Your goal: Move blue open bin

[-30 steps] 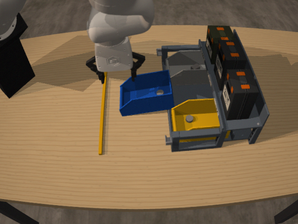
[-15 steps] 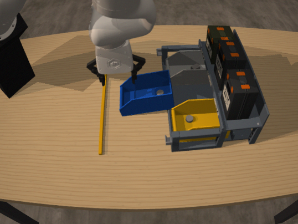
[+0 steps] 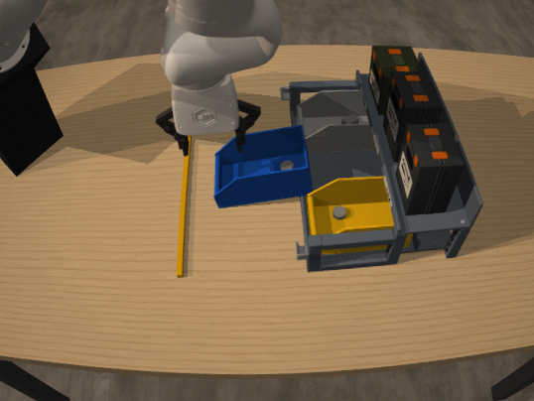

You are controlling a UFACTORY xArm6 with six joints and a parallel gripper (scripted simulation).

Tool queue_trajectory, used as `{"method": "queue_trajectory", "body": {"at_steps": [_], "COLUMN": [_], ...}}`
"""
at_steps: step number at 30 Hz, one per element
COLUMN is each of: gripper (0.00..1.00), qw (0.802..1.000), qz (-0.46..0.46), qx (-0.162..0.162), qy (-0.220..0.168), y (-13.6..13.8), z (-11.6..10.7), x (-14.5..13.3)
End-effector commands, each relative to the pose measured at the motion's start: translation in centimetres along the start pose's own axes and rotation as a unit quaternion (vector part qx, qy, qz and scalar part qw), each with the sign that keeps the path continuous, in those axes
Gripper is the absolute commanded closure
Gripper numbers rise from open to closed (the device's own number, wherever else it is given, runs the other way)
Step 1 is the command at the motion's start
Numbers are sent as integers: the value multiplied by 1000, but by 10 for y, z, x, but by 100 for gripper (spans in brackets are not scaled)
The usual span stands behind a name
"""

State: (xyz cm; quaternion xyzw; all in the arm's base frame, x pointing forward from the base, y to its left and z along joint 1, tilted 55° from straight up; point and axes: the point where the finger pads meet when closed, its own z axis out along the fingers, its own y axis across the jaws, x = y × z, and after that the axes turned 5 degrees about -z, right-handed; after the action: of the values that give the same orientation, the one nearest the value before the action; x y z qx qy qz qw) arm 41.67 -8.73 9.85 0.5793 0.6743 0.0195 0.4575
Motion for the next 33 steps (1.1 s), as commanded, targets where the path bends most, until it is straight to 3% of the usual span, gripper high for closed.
{"method": "queue_trajectory", "body": {"at_steps": [1,21,22,33], "gripper": [0,0,67,67], "qw": [1000,1000,1000,1000], "qz": [0,0,0,0], "qx": [0,0,0,0], "qy": [0,0,0,0], "y": [0,0,0,0], "z": [0,2,2,2], "x": [0,0,0,0]}}
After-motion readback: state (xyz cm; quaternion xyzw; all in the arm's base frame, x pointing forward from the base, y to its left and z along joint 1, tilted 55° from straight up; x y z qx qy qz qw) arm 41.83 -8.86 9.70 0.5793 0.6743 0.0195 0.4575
